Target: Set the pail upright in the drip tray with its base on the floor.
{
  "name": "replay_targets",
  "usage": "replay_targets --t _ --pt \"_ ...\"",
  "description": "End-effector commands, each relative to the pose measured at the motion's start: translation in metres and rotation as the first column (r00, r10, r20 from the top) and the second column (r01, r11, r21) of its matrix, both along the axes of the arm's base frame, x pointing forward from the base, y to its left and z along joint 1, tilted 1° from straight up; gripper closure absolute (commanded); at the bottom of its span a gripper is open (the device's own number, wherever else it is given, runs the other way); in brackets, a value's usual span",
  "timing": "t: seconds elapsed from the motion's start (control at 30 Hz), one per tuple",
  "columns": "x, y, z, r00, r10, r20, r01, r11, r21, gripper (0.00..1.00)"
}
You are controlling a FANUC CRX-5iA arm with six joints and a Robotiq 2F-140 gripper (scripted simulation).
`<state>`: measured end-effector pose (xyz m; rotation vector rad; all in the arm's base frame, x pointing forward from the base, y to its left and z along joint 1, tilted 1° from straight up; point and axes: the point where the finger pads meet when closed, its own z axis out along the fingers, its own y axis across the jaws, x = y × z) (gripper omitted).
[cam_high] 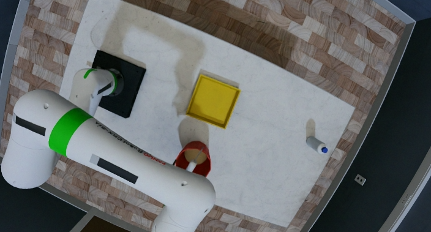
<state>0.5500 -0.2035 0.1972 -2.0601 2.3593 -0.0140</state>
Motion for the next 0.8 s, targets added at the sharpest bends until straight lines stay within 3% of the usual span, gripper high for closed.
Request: replay_targets --t 0.0,0.2,0.23,0.77 --pt "0.0003 -0.0003 0.0011 1.0 0.0 0.002 0.0 1.0 -0.001 0.0" --pt "0.0003 -0.0003 0.0011 1.0 0.0 0.002 0.0 1.0 -0.001 0.0" --pt "0.0003 -0.0003 0.0011 1.0 0.0 0.002 0.0 1.0 -0.001 0.9" --pt "0.0003 -0.0003 0.0011 1.0 0.0 0.002 0.0 1.0 -0.001 0.9"
